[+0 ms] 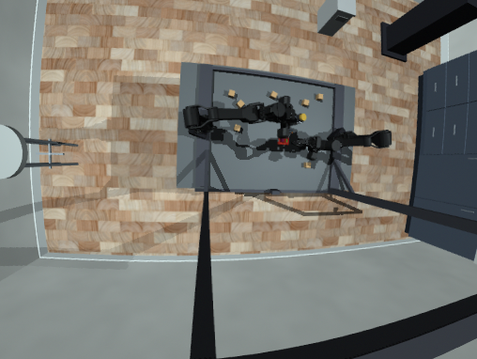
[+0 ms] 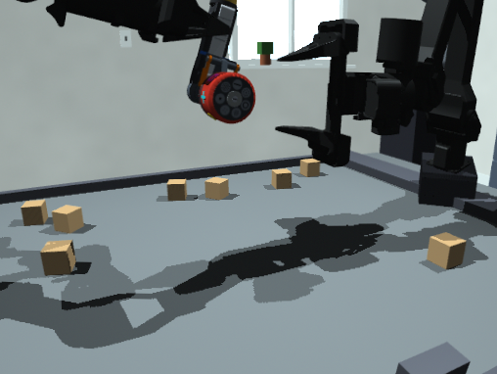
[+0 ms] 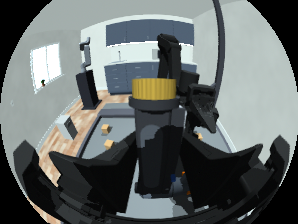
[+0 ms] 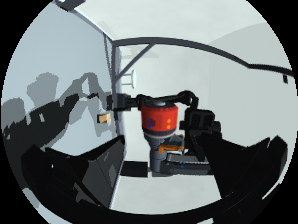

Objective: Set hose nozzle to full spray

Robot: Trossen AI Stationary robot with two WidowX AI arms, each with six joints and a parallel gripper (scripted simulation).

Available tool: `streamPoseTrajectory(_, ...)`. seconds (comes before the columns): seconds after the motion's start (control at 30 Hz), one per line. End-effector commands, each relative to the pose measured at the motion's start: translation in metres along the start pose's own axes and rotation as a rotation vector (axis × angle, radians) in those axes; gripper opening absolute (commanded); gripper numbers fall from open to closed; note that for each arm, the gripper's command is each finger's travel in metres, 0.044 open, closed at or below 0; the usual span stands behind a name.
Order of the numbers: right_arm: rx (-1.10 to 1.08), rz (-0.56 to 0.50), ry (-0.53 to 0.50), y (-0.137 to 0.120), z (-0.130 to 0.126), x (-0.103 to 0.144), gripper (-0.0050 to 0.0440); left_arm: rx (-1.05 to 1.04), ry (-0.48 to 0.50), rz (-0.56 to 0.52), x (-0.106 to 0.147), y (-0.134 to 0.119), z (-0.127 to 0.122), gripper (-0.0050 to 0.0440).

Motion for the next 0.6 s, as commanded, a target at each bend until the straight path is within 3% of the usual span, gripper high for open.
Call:
streamPoseTrajectory(0.0,-0.006,-0.003,-0.025,0.0015,-0.0074,0.0122,0.0408,-0.005,0.006,-0.047,0.004,0.0153,0.0011,0.0173)
streamPoseTrajectory(0.13,-0.006,-0.003,-0.025,0.0015,-0.0072,0.0221,0.0408,-0.005,0.006,-0.047,0.004,0.0153,0.0011,0.0173)
streamPoseTrajectory(0.57,-0.005,-0.002,-0.021,0.0013,-0.0064,0.022,0.0408,-0.005,0.006,-0.047,0.004,0.0153,0.0011,0.0173)
Point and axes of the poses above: on each arm, the point midway between the two fingers, 35 mm back from their tips, its own x axis back along the fingers, its own z axis across the jaws, y = z × x, the point moved 6 cm from there along x, back along the fingers, and after that the axes turned 8 degrees about -x, right-handed, at the moved point
